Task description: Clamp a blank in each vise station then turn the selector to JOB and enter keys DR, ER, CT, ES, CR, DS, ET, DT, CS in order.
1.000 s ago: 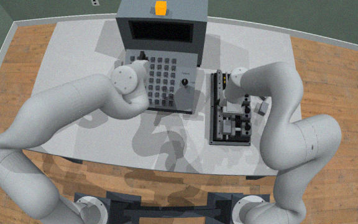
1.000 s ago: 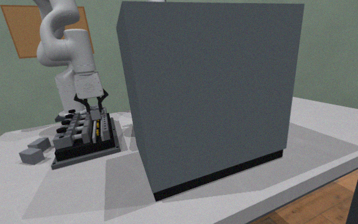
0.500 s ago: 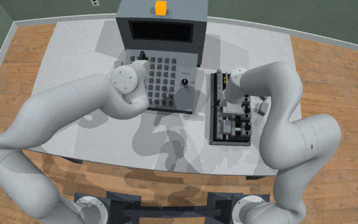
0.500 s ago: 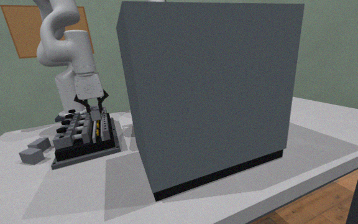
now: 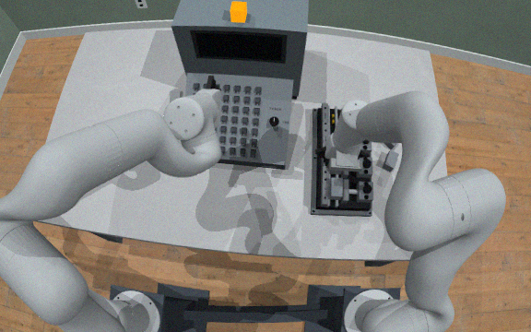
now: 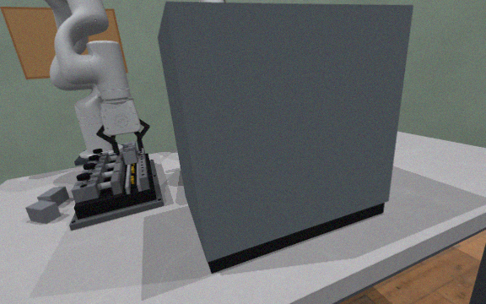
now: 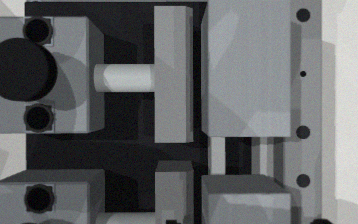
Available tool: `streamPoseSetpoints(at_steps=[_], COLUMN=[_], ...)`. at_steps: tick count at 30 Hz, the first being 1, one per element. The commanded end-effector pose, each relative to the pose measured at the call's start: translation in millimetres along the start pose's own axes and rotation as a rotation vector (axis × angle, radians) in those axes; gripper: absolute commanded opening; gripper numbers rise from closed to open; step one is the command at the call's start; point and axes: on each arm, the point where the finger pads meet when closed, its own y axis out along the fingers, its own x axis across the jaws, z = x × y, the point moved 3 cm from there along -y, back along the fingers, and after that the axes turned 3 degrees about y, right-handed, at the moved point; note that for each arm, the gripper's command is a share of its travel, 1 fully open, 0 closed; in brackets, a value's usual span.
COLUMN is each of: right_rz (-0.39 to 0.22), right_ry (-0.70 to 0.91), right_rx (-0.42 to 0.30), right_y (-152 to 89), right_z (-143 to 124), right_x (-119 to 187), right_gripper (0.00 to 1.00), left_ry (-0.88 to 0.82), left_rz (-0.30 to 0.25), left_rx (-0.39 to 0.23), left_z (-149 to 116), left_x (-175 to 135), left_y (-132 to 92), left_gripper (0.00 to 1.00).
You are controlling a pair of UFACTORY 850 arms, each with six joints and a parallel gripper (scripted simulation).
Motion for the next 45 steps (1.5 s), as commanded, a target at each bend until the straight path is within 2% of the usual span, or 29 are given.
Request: streamPoseSetpoints(at_steps=[1, 3, 6, 16, 17, 20, 23, 25, 27, 28, 35, 36, 45], right_rz=[-0.001, -0.001, -0.001, -0.001, -0.001, -0.001, -0.001, -0.001, -0.001, -0.001, -0.001, -0.001, -0.001], right_ry=[0.000, 0.000, 0.000, 0.010, 0.032, 0.179, 0.380, 0.408, 0.408, 0.408, 0.408, 0.408, 0.408], right_rx=[-0.003, -0.003, -0.003, -0.003, -0.003, -0.003, -0.003, -0.003, -0.003, -0.003, -0.003, -0.003, -0.003], right_y=[-64, -82, -123, -125, -125, -125, -125, -96, -96, -72, 3, 9, 9], right_z=[-1, 0, -1, -3, -9, -31, -35, -39, -39, -46, -59, -61, -61], right_x=[0, 0, 0, -5, -15, -73, -110, -130, -130, -159, -208, -213, -213], right_gripper=[0.69, 0.69, 0.69, 0.69, 0.69, 0.69, 0.69, 0.69, 0.69, 0.69, 0.69, 0.69, 0.69], left_ry=[-0.001, -0.001, -0.001, -0.001, -0.001, -0.001, -0.001, -0.001, -0.001, -0.001, -0.001, -0.001, -0.001], left_rz=[-0.002, -0.002, -0.002, -0.002, -0.002, -0.002, -0.002, -0.002, -0.002, -0.002, -0.002, -0.002, -0.002], left_rx=[-0.001, -0.001, -0.001, -0.001, -0.001, -0.001, -0.001, -0.001, -0.001, -0.001, -0.001, -0.001, -0.001], left_z=[0, 0, 0, 0, 0, 0, 0, 0, 0, 0, 0, 0, 0], left_x=[1, 1, 1, 1, 1, 1, 1, 1, 1, 1, 1, 1, 1], left_y=[-1, -1, -1, -1, -1, -1, -1, -1, -1, -1, -1, -1, -1], left_gripper=[1.00, 1.00, 1.00, 1.00, 1.00, 1.00, 1.00, 1.00, 1.00, 1.00, 1.00, 1.00, 1.00])
